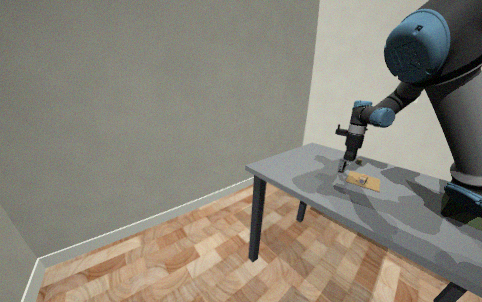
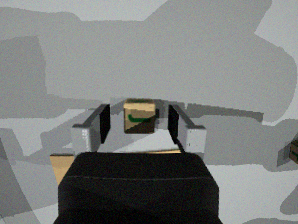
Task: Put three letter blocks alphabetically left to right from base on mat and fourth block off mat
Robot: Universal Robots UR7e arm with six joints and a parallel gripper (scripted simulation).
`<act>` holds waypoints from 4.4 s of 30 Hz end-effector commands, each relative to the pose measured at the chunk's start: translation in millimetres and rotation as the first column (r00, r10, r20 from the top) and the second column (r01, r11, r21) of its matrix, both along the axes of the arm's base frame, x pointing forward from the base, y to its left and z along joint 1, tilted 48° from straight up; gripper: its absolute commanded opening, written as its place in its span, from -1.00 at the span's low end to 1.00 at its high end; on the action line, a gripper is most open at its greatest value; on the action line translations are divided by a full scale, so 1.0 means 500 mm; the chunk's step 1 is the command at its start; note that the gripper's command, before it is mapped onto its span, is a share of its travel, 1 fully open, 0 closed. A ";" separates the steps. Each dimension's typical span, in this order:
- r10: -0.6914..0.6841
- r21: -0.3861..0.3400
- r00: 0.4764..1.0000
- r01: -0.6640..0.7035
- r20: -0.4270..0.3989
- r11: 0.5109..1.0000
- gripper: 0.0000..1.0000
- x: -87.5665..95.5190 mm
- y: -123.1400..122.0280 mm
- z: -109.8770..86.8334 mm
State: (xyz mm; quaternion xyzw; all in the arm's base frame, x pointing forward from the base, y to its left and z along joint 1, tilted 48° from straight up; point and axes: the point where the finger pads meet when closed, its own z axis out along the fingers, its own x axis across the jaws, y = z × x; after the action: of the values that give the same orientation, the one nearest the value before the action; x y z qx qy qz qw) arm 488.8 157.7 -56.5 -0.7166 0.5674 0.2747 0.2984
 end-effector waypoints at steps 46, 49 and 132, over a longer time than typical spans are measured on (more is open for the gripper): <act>-0.001 0.000 1.000 0.001 0.001 1.000 1.00 -0.001 0.022 -0.020; -0.001 0.000 1.000 0.001 0.001 1.000 0.58 -0.001 0.022 -0.020; -0.001 0.000 1.000 0.001 0.001 1.000 -0.01 0.010 -0.126 0.114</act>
State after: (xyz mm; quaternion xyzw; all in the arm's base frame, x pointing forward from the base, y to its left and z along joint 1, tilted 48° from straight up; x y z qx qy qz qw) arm 493.7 96.5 -1.0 -0.7167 0.5674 0.2741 0.2985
